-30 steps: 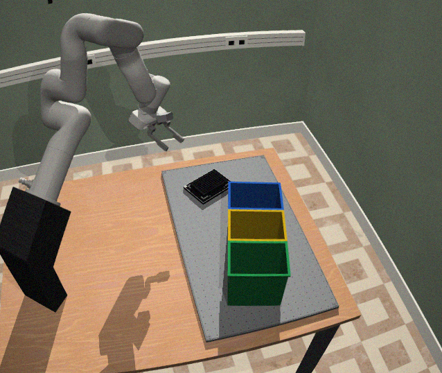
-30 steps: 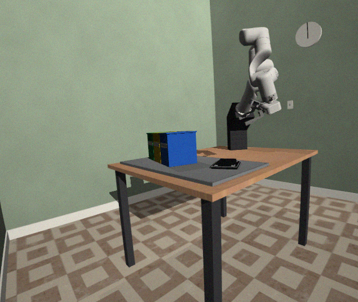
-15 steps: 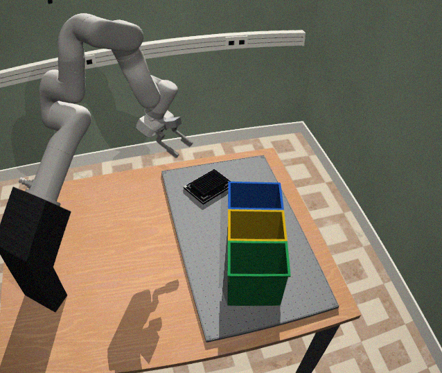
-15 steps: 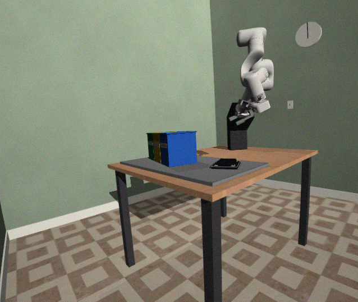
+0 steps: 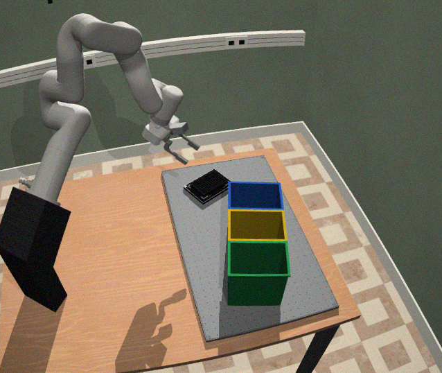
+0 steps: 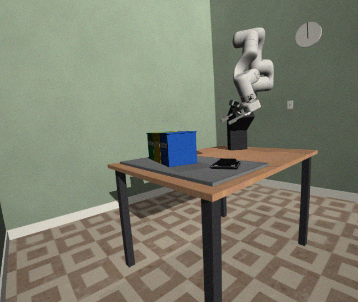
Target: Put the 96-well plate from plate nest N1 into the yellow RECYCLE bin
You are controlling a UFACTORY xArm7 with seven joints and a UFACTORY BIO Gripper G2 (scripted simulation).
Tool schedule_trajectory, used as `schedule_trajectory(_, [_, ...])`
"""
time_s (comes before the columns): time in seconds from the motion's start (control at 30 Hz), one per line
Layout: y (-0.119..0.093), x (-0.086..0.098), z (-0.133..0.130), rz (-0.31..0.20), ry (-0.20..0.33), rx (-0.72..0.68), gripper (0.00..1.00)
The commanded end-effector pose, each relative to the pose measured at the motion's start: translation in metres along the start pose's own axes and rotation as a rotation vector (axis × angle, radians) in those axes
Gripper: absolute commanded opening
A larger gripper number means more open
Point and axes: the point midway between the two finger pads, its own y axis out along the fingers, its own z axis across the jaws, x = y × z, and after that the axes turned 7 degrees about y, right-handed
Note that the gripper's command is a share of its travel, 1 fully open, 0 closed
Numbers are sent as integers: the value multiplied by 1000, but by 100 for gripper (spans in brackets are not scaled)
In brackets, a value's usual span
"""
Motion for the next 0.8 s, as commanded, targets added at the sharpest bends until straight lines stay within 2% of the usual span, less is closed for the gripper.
schedule_trajectory(0.0, [17,8,-8,-3,23,38,37])
schedule_trajectory(0.47, [49,21,-28,-26,65,127,37])
schedule_trajectory(0.77, [72,31,-46,-66,98,217,37])
